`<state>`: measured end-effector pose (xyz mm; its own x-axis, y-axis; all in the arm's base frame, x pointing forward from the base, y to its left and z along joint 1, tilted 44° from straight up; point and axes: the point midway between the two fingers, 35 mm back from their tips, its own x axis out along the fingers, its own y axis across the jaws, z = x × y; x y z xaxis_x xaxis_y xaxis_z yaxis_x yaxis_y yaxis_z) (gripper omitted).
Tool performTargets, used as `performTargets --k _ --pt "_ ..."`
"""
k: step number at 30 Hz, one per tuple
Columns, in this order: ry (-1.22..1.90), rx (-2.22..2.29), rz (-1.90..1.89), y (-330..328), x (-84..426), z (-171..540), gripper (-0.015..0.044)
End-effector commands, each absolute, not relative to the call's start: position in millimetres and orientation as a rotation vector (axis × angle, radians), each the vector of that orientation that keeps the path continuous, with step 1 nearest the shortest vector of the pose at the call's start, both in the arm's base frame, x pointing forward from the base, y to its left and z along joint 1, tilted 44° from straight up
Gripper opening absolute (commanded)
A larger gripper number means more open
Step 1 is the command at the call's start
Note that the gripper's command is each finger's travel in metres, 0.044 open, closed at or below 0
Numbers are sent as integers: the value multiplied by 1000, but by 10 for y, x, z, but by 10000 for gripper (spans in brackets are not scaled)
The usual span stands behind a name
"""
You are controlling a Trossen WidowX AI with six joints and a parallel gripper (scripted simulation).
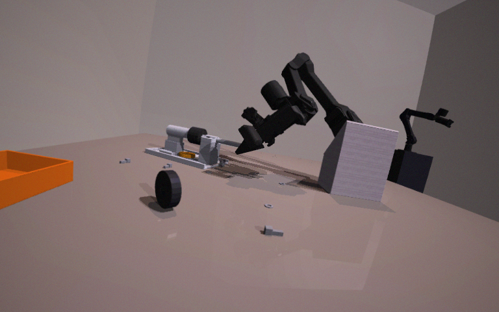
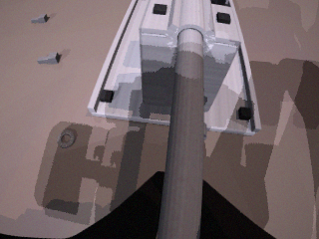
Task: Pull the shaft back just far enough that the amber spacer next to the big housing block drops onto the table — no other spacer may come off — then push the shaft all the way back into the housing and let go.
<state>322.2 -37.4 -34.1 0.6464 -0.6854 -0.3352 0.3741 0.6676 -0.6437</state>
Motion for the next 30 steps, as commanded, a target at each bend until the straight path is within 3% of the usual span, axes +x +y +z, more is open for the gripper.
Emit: performTargets --k 1,30 --pt "593 -553 -640 -381 3291 -315 0" --pt "594 -553 -640 -378 3281 -318 0"
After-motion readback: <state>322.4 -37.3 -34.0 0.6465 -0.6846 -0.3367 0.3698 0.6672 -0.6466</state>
